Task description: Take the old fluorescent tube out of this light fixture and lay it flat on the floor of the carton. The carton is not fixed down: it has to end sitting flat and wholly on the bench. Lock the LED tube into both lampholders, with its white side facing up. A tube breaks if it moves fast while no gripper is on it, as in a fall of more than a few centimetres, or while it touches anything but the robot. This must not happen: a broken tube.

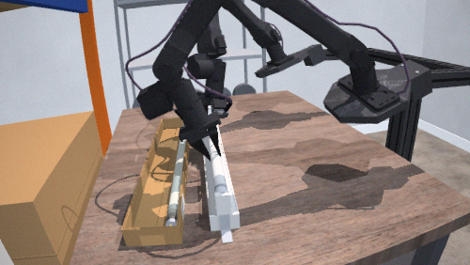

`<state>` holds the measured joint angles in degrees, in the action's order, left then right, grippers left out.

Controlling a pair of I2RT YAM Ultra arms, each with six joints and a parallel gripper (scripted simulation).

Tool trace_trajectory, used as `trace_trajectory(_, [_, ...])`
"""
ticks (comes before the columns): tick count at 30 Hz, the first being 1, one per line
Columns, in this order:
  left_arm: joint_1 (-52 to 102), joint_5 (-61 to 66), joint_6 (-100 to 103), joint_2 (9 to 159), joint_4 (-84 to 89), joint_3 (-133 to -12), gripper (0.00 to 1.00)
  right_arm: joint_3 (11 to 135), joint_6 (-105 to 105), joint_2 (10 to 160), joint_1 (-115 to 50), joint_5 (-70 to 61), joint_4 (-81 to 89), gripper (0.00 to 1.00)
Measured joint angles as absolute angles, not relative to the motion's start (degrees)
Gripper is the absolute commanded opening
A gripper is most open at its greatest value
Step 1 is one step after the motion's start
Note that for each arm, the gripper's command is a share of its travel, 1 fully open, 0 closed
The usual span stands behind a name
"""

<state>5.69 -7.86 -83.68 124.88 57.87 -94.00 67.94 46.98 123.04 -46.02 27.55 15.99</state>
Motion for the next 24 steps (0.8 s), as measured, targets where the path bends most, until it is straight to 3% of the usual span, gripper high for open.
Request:
trace_trajectory(16, [5.61, -7.86, -83.77, 125.45, 57.30, -94.00, 0.11, 67.92, 47.24, 123.59, -45.82, 27.44, 15.38, 0.11])
trace_trajectory(17, [5.61, -7.86, -83.77, 125.45, 57.30, -94.00, 0.49, 67.92, 47.24, 123.59, -45.80, 27.44, 15.35, 0.11])
trace_trajectory(24, [5.63, -7.68, -83.94, 125.45, 57.39, -93.97, 0.49, 67.94, 47.24, 123.59, -45.82, 27.24, 15.05, 0.11])
